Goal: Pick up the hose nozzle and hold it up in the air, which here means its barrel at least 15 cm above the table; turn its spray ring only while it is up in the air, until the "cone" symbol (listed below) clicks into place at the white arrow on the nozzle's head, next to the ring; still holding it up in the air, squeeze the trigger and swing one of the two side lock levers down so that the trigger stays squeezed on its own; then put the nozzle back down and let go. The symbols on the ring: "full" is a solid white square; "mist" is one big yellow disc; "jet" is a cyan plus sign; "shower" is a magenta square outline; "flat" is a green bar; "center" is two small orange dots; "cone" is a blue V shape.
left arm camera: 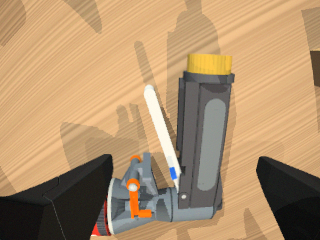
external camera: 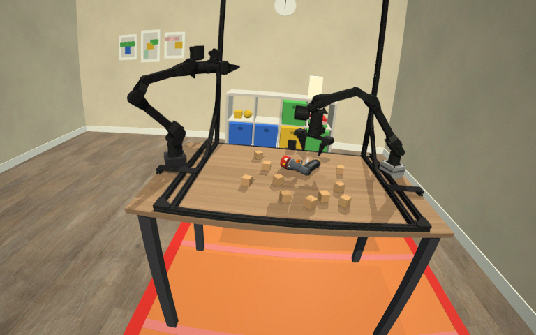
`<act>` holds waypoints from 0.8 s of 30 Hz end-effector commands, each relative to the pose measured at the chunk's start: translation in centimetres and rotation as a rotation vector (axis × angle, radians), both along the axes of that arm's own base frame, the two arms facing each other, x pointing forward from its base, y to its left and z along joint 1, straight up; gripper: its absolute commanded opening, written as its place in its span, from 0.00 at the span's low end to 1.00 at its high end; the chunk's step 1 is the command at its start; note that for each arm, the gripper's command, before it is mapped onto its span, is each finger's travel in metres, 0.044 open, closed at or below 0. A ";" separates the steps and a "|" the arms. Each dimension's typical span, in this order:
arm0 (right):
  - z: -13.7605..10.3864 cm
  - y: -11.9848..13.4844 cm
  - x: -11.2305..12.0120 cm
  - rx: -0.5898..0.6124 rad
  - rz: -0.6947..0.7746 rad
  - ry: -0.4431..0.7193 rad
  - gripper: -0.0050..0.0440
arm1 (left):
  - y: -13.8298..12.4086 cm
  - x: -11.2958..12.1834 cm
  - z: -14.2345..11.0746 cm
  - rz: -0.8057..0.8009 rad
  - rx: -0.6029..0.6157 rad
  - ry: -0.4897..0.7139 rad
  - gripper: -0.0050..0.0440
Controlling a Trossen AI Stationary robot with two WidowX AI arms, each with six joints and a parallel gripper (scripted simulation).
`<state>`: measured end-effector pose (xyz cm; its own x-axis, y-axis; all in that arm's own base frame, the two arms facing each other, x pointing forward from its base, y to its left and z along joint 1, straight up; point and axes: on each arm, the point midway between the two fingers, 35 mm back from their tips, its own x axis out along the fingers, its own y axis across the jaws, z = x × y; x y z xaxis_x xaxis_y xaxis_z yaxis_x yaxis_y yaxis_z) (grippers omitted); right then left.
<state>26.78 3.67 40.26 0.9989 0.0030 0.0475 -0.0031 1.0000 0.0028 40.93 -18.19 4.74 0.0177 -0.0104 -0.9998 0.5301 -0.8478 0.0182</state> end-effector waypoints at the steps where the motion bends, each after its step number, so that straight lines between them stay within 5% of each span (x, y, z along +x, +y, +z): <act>1: 0.0 0.0 0.0 -0.003 -0.003 -0.002 0.92 | 0.1 -0.2 -1.3 -0.002 0.010 0.018 0.92; 24: 0.0 0.0 0.0 -0.003 -0.003 -0.002 0.92 | 0.2 -0.3 -4.7 -0.002 0.010 0.018 0.92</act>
<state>26.77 3.63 40.28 0.9988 0.0016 0.0483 -0.0018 1.0000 0.0030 41.08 -18.21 1.39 0.0209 -0.0117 -0.9997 0.5309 -0.8472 0.0210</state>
